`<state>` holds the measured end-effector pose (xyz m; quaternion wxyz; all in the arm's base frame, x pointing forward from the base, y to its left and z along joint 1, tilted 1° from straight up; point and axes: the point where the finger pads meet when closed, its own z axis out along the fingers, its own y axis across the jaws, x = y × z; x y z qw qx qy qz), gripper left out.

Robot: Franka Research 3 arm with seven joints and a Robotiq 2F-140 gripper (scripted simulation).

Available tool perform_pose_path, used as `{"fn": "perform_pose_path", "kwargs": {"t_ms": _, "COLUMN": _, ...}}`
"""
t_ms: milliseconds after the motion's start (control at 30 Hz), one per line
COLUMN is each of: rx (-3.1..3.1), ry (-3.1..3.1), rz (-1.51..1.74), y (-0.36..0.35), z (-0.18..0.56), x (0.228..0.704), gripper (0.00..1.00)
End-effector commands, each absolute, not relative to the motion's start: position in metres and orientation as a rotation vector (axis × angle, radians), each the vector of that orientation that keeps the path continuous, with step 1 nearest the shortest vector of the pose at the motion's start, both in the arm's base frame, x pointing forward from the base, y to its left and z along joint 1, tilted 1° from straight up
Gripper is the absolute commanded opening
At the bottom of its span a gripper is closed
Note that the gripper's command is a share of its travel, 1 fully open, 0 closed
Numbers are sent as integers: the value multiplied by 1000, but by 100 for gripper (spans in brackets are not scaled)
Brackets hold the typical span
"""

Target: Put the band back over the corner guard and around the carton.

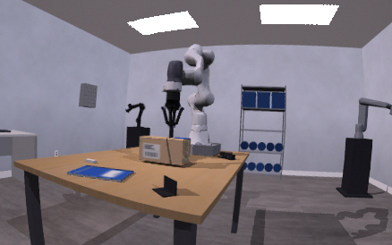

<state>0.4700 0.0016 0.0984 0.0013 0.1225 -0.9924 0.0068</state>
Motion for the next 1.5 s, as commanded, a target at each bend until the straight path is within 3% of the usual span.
{"fn": "perform_pose_path", "kwargs": {"t_ms": 0, "rx": 380, "ry": -3117, "rz": 23, "y": 2, "z": 98, "x": 471, "gripper": 10}}
{"fn": "perform_pose_path", "kwargs": {"t_ms": 1467, "rx": 380, "ry": -3117, "rz": 23, "y": 2, "z": 114, "x": 471, "gripper": 10}}
